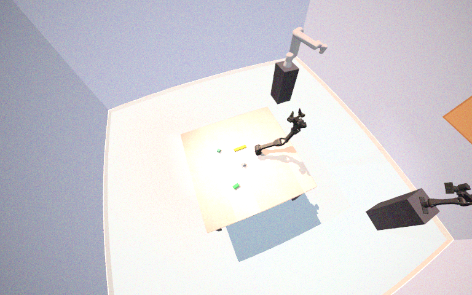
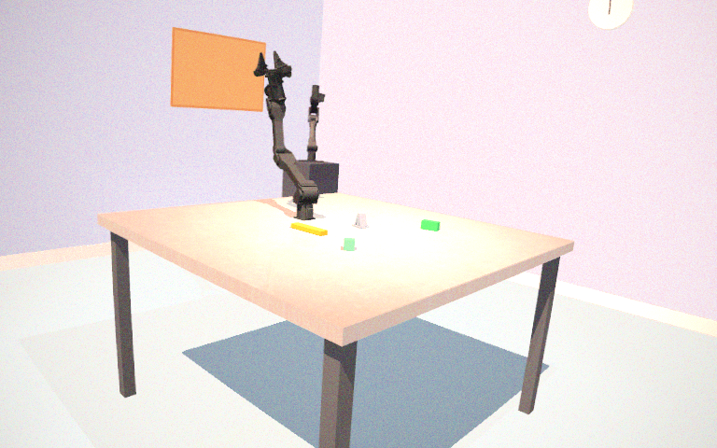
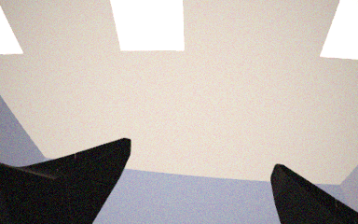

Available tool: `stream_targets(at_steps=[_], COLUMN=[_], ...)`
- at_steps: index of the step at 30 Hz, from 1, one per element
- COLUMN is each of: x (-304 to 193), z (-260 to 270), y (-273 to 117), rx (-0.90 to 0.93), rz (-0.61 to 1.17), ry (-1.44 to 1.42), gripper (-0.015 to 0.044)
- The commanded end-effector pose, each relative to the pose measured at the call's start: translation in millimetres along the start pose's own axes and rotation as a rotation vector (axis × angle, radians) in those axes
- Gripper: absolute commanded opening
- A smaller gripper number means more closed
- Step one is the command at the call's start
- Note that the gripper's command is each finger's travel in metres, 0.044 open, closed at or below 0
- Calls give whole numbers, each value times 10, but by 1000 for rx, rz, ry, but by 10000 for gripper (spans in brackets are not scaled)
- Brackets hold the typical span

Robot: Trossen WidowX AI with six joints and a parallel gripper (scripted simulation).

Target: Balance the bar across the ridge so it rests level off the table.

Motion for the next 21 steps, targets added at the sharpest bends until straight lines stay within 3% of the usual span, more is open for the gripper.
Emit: stream_targets(at_steps=[1,4,21], x=[-3,-48,-520], z=[10,154,2062], y=[5,71,670], rx=[4,54,576], rz=[2,23,226], ry=[-4,-59,-216], gripper=[374,315,315])
Point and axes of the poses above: the point midway between the two fingers, 35 mm back from their tips, its own y axis out along the fingers, its own z axis across the jaws, x = y × z, the point moved 9 cm from there along -y, back along the fingers, and after that the axes turned 1 degree about -y, right-handed, at the moved point
